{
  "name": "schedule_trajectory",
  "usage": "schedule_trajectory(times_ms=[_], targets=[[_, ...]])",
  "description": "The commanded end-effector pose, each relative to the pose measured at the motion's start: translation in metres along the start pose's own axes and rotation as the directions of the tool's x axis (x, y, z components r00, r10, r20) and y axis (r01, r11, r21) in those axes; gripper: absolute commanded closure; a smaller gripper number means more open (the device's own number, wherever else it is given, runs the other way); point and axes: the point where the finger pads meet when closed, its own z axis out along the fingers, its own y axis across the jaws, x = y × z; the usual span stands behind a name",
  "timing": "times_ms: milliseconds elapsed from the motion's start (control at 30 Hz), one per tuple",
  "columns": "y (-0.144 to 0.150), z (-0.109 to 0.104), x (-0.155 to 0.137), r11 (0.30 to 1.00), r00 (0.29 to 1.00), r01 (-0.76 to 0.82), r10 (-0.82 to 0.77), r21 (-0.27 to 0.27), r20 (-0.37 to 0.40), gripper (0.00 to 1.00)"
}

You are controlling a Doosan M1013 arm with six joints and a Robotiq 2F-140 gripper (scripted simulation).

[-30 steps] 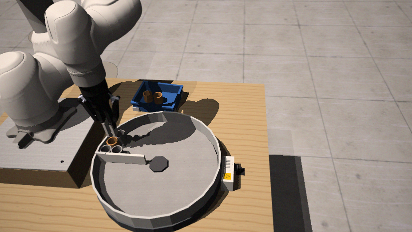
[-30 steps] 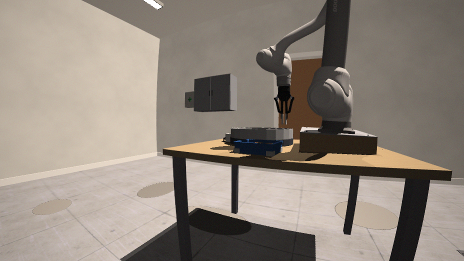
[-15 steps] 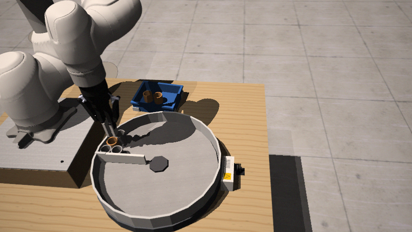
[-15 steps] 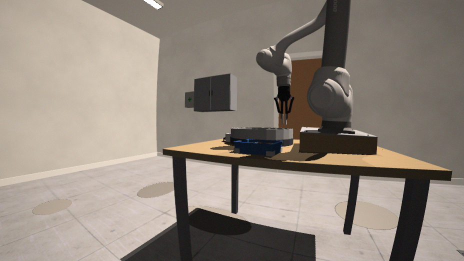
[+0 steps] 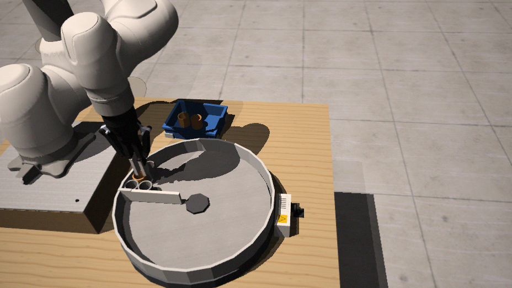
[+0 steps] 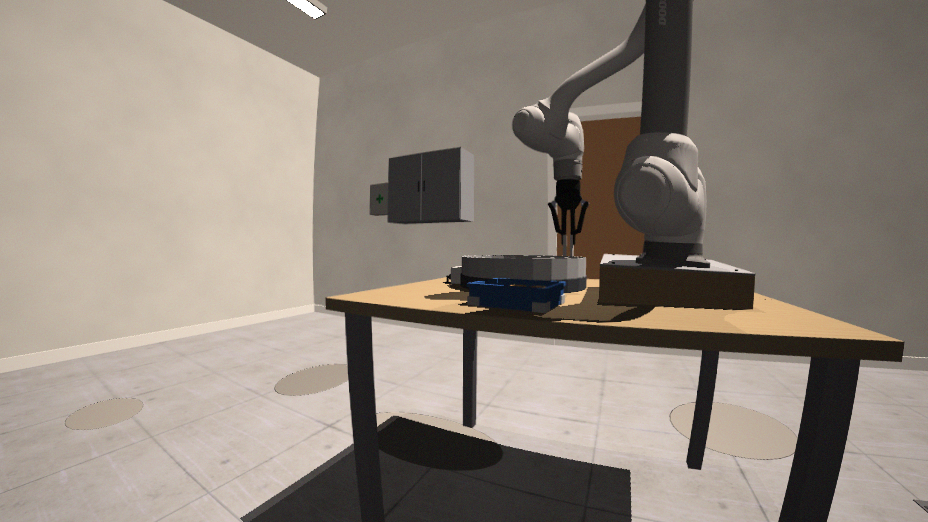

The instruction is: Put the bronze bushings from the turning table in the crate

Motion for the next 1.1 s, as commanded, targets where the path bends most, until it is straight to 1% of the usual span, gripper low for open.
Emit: schedule_trajectory(times_ms=[0,933,1067], targets=[[0.0000,0.0000,0.0000,1.000,1.000,0.000,0.000,0.000,0.000,0.90],[0.0000,0.0001,0.0000,1.000,1.000,0.000,0.000,0.000,0.000,0.90],[0.0000,0.0044,0.0000,1.000,1.000,0.000,0.000,0.000,0.000,0.90]])
